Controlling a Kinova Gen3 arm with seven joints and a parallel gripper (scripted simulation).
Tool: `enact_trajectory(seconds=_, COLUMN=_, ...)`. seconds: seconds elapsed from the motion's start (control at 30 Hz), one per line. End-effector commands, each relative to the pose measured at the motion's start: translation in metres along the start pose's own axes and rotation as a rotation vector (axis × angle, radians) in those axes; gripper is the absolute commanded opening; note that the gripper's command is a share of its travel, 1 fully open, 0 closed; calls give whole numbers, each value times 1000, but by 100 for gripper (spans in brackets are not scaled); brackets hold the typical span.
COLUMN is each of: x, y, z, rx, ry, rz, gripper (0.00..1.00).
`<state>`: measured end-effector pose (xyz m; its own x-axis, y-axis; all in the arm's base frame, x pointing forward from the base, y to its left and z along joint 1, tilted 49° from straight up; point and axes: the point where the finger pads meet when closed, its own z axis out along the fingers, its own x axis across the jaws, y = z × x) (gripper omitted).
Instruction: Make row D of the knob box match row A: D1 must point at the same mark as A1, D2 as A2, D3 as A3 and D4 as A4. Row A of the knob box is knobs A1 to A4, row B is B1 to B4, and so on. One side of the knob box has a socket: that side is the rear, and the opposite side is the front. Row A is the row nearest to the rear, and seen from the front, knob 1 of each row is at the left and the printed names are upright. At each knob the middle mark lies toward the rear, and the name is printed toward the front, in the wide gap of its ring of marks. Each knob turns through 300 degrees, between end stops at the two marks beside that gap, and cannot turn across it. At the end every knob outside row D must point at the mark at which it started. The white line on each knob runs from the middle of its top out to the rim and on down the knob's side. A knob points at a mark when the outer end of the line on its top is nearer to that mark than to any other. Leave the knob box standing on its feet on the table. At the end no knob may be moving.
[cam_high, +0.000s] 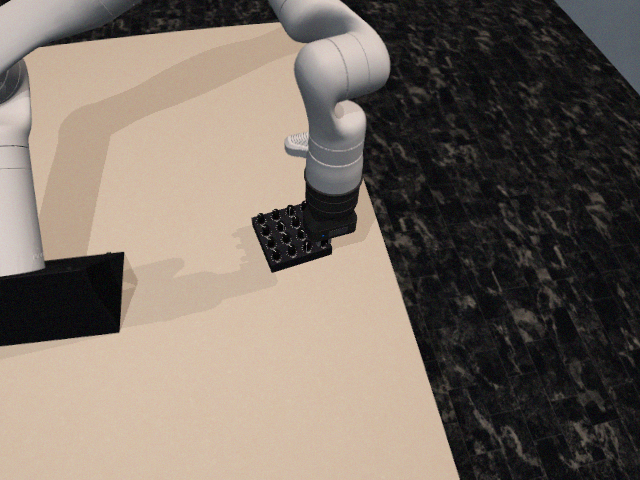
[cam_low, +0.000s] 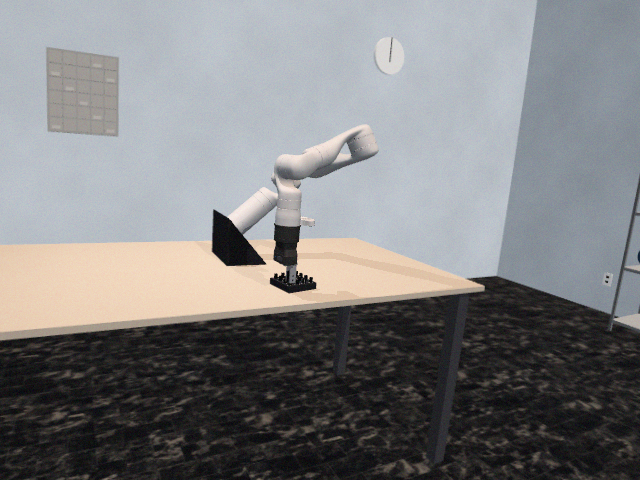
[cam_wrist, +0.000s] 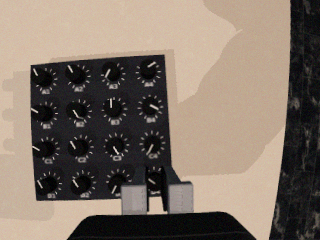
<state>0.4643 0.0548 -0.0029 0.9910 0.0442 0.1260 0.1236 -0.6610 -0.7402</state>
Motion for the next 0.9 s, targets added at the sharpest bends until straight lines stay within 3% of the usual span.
enact_trajectory(seconds=0.0, x=0, y=2, z=2, rx=-4, ry=2, rz=41, gripper=30)
enact_trajectory(seconds=0.87, x=2, y=0, z=2, rx=4, ry=7, rz=340, gripper=30)
